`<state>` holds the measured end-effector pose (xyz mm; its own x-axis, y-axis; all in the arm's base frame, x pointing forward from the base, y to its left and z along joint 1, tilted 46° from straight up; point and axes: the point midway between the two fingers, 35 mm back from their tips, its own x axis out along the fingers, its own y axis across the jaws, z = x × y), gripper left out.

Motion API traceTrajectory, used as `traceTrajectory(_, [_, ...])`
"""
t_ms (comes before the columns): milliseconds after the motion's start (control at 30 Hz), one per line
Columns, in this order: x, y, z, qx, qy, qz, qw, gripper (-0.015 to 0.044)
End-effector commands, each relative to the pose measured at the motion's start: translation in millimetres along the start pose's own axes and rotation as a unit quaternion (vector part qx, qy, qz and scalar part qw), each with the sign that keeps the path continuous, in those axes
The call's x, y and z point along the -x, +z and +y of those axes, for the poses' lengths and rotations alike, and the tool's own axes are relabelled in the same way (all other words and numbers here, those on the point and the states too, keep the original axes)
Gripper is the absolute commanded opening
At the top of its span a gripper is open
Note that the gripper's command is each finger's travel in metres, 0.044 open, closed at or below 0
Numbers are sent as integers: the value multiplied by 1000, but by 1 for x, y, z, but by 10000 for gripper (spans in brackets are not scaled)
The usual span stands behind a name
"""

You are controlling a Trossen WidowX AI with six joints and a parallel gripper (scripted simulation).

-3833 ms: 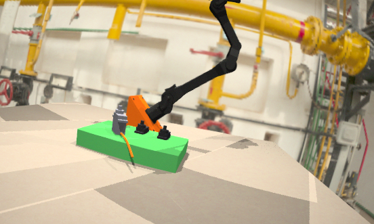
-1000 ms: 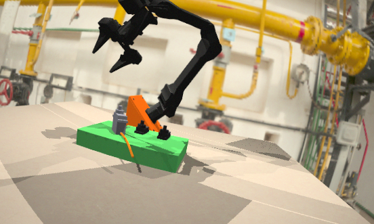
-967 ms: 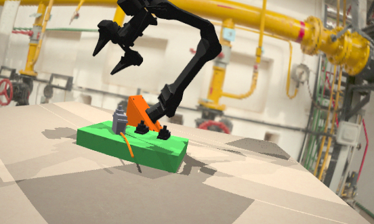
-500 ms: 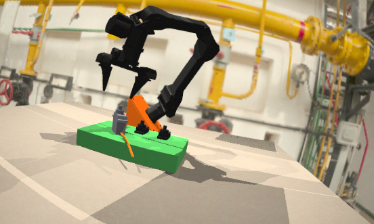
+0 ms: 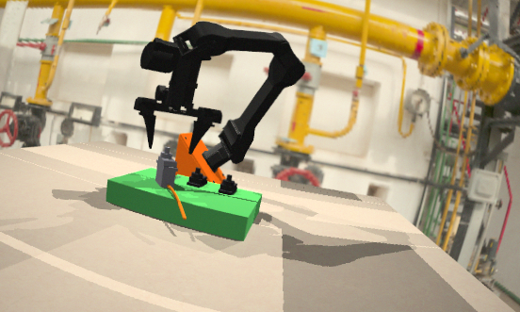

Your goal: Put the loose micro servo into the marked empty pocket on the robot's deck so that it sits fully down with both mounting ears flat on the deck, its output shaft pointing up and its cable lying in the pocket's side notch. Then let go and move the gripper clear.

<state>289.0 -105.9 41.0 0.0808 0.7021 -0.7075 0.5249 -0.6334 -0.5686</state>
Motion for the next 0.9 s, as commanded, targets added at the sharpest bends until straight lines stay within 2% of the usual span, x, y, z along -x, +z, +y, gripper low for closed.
traceTrajectory(0, [-9,0,-1,-1,-1,1,1000,440])
traceTrajectory(567, [-29,0,-1,-1,-2,2,1000,440])
traceTrajectory(867, [-29,0,-1,-1,-2,2,1000,204])
